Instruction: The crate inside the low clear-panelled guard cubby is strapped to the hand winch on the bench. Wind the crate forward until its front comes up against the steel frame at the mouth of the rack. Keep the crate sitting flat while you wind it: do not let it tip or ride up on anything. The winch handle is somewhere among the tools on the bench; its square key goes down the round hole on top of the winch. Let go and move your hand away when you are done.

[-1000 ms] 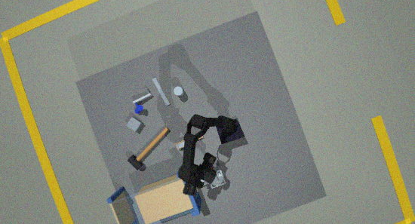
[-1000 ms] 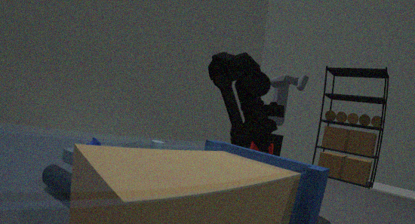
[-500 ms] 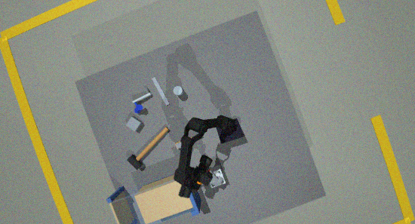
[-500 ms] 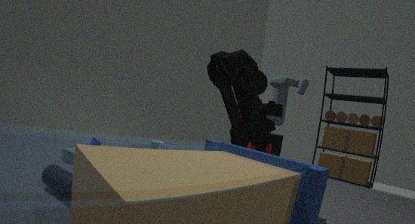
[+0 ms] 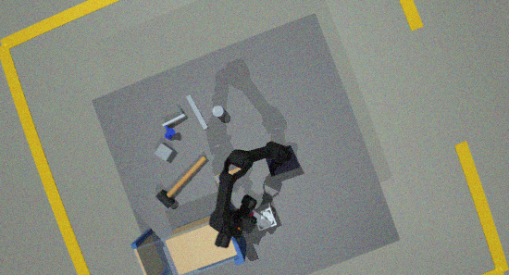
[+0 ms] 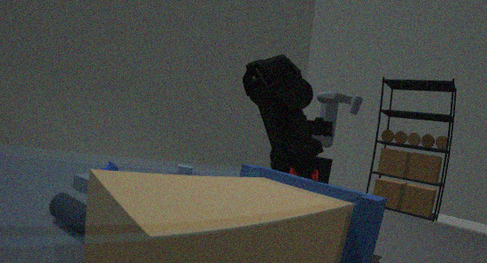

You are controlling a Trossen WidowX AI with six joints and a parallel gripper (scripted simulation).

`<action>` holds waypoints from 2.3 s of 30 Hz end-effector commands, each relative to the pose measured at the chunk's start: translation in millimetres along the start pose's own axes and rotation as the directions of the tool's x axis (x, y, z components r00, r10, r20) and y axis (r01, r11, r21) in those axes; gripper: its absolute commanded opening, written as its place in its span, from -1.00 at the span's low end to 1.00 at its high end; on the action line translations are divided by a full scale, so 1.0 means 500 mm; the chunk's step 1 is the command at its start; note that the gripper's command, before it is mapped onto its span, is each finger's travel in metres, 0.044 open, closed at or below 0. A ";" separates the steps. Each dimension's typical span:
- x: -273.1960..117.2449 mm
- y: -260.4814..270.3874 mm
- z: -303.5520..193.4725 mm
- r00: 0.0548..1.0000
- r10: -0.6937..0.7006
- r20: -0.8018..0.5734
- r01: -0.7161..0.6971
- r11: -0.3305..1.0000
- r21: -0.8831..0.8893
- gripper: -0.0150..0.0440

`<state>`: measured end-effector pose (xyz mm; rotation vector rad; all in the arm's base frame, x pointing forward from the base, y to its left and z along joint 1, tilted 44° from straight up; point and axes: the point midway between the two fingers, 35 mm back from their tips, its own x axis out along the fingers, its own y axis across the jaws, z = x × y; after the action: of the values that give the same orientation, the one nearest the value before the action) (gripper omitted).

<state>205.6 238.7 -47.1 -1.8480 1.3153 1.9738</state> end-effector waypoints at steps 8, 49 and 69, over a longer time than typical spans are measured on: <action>0.004 -0.052 -0.001 1.000 -0.021 -0.005 0.021 1.000 0.000 -0.49; -0.071 -0.066 0.039 1.000 0.004 -0.005 -0.004 1.000 -0.001 1.00; -0.179 0.004 0.129 0.997 -0.070 -0.027 0.070 0.998 0.000 1.00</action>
<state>181.2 317.2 34.6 -1.8710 1.2032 1.9489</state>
